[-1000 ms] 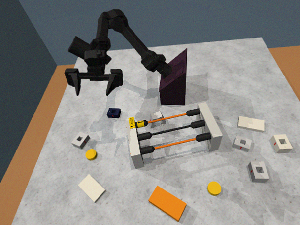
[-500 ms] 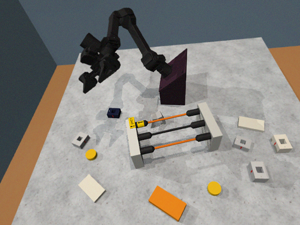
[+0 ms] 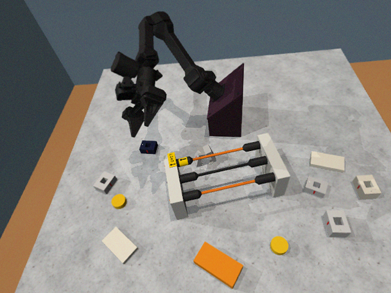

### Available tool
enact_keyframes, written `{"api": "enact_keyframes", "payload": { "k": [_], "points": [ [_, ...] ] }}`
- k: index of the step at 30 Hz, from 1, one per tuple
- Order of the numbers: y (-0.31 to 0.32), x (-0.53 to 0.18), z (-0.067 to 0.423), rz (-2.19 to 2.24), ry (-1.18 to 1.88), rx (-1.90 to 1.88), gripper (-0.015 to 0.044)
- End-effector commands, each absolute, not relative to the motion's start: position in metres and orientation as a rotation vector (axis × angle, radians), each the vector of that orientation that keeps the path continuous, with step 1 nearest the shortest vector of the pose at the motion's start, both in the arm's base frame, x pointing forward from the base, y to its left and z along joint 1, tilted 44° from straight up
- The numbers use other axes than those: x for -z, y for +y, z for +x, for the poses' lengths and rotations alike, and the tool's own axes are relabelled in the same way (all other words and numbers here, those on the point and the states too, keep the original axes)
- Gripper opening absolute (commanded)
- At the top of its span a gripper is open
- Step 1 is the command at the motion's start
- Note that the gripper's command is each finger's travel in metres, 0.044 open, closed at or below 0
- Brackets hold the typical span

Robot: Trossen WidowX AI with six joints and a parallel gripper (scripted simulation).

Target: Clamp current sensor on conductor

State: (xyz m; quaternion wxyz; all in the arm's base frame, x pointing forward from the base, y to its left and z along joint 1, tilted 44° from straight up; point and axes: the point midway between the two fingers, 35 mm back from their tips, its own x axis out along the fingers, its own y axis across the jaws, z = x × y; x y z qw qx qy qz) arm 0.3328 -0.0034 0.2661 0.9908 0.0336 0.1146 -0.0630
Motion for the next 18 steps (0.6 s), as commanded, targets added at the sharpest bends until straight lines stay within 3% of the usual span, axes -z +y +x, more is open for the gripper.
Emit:
{"api": "enact_keyframes", "payload": {
  "k": [1,8,18],
  "points": [
    [-0.005,-0.213,0.334,0.063,0.486,0.275,0.044],
    [-0.015,-0.148,0.294,-0.302,0.895,0.663,0.044],
    [-0.016,-0.149,0.286,-0.44,0.927,0.732,0.044]
  ]
}}
